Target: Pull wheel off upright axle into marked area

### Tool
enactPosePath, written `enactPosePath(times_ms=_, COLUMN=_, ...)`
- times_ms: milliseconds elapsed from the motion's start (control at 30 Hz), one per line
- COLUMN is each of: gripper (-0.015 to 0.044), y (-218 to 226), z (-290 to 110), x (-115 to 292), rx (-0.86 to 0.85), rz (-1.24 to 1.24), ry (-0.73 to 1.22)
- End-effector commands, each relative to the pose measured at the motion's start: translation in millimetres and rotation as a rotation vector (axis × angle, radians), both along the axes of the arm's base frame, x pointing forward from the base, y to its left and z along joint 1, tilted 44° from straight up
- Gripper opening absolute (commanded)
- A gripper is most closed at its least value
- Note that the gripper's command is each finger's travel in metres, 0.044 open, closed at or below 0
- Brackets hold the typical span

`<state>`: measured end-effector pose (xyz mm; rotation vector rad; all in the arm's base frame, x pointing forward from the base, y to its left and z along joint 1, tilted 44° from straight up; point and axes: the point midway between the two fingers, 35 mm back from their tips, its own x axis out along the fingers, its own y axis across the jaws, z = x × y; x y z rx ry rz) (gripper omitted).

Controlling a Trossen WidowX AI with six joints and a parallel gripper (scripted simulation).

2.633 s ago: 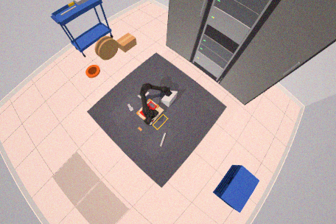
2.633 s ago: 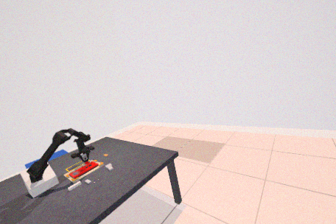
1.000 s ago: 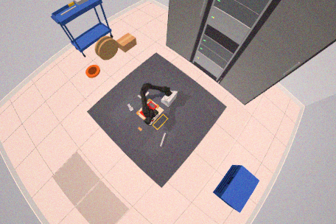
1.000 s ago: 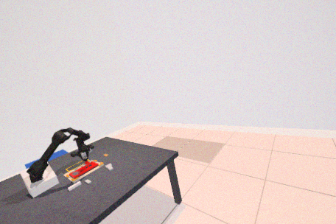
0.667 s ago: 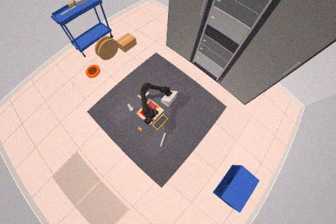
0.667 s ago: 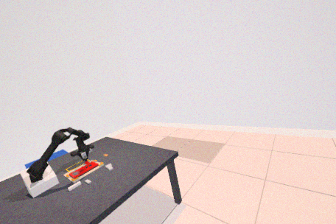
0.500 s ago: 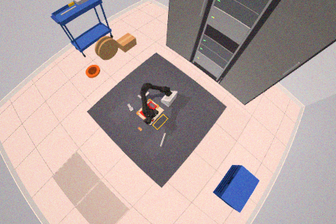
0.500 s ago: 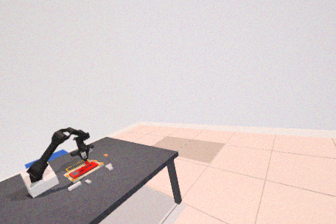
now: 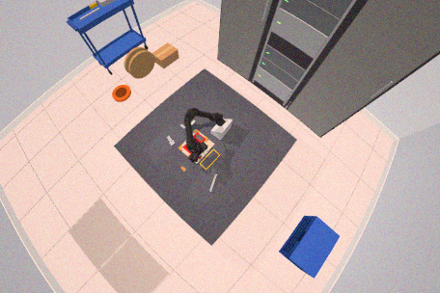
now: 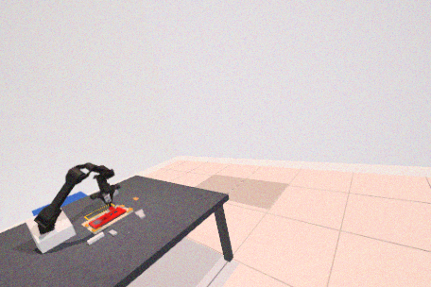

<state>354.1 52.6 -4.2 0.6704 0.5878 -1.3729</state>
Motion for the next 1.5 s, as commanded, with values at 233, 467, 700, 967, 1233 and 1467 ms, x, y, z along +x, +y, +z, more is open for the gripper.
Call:
enactPosePath(times_ms=233, gripper=0.0, y=5, z=6, x=0, rx=0.009, rz=0.0, ry=-0.008)
enactPosePath(times_ms=467, gripper=0.0, y=6, z=7, x=0, rx=0.008, rz=0.001, ry=-0.009)
enactPosePath(times_ms=700, gripper=0.0, y=7, z=9, x=-1, rx=0.008, rz=0.002, ry=-0.009)
enactPosePath(times_ms=967, gripper=0.0, y=29, z=32, x=-8, rx=0.009, rz=0.002, ry=-0.008)
enactPosePath(times_ms=1233, gripper=0.0, y=40, z=12, x=-16, rx=0.004, rz=0.007, ry=0.004)
enactPosePath(times_ms=1467, gripper=0.0, y=77, z=-18, x=-41, rx=0.014, rz=0.005, ry=-0.002)
